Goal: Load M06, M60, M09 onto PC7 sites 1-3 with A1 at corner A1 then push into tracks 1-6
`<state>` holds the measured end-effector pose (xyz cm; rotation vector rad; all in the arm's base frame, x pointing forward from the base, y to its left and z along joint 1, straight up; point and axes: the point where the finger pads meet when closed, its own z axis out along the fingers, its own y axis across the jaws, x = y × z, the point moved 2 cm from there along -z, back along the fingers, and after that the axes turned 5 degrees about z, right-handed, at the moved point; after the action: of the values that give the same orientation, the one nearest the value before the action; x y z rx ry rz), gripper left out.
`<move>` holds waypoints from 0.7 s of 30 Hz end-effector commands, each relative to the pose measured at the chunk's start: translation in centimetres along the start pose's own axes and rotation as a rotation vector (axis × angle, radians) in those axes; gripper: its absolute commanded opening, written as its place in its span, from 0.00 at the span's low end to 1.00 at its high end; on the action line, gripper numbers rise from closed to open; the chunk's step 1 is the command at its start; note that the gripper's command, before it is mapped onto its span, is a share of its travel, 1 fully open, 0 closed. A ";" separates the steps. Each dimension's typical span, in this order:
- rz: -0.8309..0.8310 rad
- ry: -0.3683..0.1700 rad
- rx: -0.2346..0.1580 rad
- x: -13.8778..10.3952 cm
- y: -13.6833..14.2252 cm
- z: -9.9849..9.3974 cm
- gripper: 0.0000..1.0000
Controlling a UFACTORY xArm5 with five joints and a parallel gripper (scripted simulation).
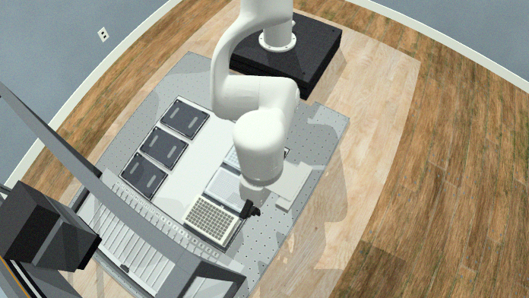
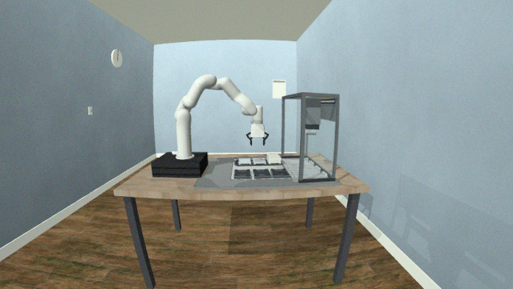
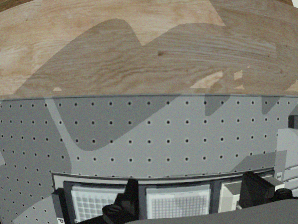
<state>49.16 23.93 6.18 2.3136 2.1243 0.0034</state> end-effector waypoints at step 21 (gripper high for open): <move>0.000 0.007 -0.002 0.1 0.1 3.6 1.00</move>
<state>49.17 23.95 3.04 2.3135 2.1242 0.0038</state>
